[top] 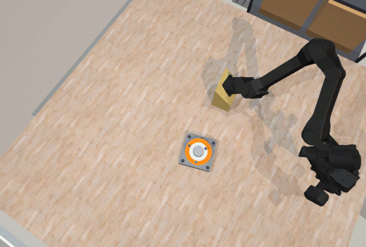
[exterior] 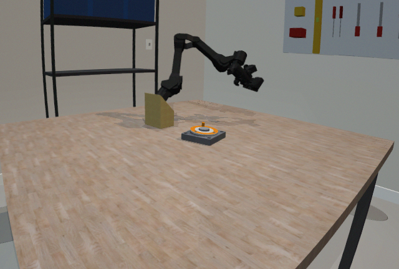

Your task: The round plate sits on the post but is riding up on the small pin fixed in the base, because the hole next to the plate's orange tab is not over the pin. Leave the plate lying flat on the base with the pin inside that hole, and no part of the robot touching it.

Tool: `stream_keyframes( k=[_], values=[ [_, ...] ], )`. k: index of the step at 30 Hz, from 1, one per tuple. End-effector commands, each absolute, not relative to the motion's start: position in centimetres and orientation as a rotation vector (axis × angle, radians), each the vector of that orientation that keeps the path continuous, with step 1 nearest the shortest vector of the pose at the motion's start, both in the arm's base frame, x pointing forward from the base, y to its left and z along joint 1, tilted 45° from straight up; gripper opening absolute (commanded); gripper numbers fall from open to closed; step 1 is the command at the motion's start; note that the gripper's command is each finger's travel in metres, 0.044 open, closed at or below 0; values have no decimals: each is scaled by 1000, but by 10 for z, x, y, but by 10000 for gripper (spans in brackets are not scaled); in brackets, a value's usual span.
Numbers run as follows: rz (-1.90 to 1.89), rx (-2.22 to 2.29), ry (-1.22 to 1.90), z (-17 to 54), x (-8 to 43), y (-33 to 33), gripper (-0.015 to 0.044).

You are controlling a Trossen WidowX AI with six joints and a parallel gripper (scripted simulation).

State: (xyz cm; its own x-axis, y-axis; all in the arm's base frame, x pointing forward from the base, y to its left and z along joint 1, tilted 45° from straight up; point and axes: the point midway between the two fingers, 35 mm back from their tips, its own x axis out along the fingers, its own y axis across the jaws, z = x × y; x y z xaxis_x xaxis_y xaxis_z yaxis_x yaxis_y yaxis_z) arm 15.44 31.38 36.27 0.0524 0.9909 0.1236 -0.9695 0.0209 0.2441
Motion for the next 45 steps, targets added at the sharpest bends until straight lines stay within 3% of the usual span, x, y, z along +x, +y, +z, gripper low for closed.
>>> stream_keyframes(
  k=[1,10,18,24,45],
  values=[
    [1365,213,282,308,210,307,0],
    [1006,140,839,160,295,222,0],
    [789,288,1317,72,285,123,0],
    [714,482,1562,49,255,76,0],
    [708,519,1594,12,241,102,0]
  ],
)
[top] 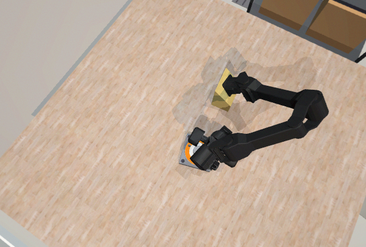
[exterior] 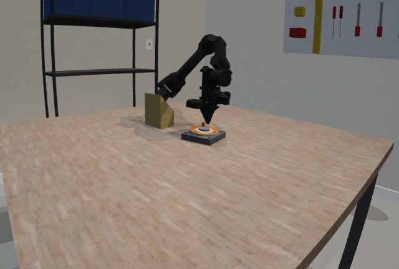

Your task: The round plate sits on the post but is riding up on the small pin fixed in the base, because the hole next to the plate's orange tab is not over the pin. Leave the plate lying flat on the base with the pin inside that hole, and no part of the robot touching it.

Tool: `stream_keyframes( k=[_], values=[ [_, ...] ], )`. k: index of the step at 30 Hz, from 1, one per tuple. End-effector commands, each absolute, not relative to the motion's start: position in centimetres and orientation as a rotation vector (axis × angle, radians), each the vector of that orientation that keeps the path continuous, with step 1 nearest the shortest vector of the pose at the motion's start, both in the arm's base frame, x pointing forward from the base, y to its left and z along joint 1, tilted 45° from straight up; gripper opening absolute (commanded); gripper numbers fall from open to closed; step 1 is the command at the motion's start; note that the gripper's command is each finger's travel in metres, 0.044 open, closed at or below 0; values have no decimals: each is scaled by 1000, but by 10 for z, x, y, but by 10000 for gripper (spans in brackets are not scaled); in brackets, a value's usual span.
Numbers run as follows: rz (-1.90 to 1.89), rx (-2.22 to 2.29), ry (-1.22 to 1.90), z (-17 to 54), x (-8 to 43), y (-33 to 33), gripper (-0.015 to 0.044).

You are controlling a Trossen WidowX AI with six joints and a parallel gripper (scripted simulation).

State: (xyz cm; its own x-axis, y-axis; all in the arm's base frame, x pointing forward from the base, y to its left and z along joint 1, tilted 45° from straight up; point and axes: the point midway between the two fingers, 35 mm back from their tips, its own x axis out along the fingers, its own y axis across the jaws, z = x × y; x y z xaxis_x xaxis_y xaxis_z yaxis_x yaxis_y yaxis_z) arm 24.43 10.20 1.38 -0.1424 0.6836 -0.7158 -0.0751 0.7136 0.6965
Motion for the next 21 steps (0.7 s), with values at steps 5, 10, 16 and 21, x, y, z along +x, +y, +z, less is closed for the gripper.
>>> stream_keyframes(
  k=[5,10,16,21],
  values=[
    [708,519,1594,10,235,98,0],
    [708,519,1594,5,230,94,0],
    [707,519,1594,2,226,89,0],
    [707,518,1595,-1,223,86,0]
  ],
)
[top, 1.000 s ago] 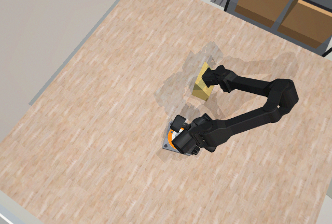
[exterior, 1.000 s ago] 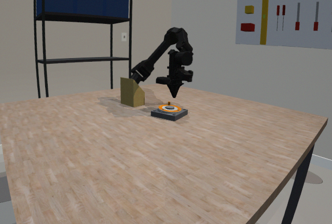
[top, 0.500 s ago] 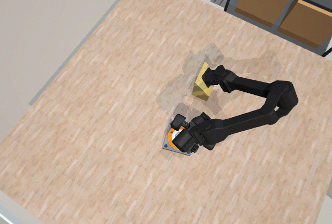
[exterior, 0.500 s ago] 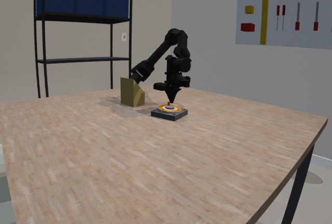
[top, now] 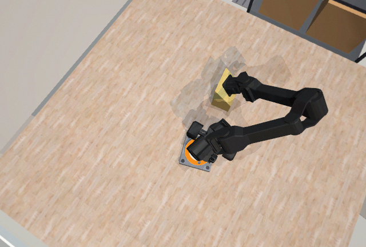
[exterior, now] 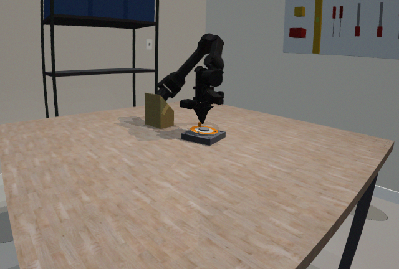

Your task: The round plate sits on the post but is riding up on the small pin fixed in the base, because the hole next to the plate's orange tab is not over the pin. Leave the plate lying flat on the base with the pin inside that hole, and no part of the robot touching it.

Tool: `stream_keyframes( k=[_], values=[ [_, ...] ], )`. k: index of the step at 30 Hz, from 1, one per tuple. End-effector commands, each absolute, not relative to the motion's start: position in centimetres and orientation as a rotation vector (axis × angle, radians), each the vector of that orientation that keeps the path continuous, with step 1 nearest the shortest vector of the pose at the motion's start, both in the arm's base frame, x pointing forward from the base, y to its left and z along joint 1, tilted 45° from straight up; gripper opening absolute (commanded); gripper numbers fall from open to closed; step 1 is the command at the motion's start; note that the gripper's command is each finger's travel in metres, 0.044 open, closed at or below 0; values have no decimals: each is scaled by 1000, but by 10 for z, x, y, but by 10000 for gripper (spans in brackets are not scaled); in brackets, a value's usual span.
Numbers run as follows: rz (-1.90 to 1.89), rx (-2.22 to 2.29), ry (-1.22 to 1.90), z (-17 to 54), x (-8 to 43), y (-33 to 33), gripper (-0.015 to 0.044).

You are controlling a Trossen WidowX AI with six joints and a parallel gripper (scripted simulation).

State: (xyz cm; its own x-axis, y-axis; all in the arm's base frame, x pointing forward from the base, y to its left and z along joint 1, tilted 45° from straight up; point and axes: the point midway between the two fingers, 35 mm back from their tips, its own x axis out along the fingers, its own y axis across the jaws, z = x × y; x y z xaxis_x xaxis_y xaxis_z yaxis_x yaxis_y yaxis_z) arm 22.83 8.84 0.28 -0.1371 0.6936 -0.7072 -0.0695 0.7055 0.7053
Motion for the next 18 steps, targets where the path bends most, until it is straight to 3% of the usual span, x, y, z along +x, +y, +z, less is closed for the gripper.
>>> stream_keyframes(
  k=[1,18],
  values=[
    [707,518,1595,-2,223,85,0],
    [707,518,1595,-12,220,72,0]
  ],
)
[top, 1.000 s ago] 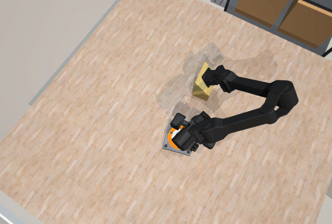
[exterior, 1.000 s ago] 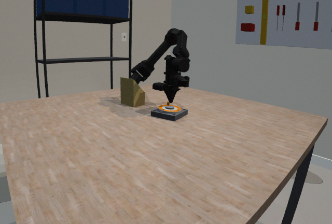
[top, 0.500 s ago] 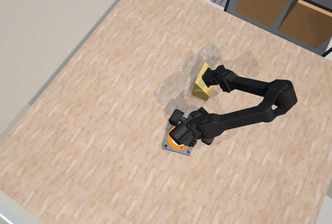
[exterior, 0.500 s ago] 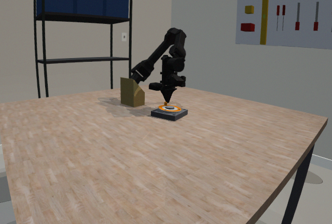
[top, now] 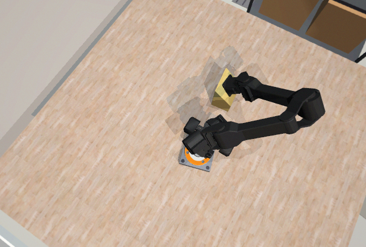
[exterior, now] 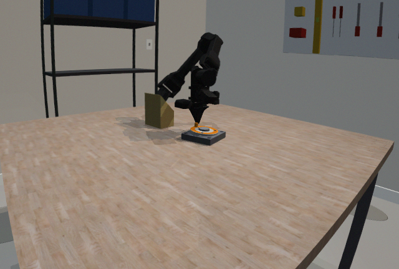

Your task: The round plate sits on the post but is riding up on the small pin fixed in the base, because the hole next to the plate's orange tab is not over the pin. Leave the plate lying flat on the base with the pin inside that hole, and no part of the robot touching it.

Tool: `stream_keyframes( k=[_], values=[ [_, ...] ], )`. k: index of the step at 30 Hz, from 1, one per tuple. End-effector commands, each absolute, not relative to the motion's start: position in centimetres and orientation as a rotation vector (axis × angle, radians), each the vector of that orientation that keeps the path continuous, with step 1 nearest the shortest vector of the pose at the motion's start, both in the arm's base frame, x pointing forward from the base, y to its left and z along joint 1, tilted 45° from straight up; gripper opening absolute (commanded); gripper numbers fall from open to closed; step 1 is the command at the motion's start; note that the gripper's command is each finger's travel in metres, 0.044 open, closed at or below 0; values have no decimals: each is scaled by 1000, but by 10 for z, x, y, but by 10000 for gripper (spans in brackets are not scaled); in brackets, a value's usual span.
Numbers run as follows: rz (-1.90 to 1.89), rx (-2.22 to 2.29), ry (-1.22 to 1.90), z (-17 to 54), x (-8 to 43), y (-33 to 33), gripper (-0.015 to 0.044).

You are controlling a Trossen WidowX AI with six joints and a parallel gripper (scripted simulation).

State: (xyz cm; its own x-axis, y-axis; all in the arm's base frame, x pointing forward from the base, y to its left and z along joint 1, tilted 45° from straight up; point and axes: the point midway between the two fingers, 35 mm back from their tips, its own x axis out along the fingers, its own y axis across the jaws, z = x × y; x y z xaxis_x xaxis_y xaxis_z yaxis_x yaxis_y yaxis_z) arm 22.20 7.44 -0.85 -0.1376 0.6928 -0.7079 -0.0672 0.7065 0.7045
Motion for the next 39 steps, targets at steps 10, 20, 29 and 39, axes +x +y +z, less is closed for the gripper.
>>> stream_keyframes(
  k=[10,20,29,39],
  values=[
    [706,518,1595,-16,220,67,0],
    [705,517,1595,-11,223,57,0],
    [703,529,1597,10,223,38,0],
    [703,529,1597,10,223,38,0]
  ],
)
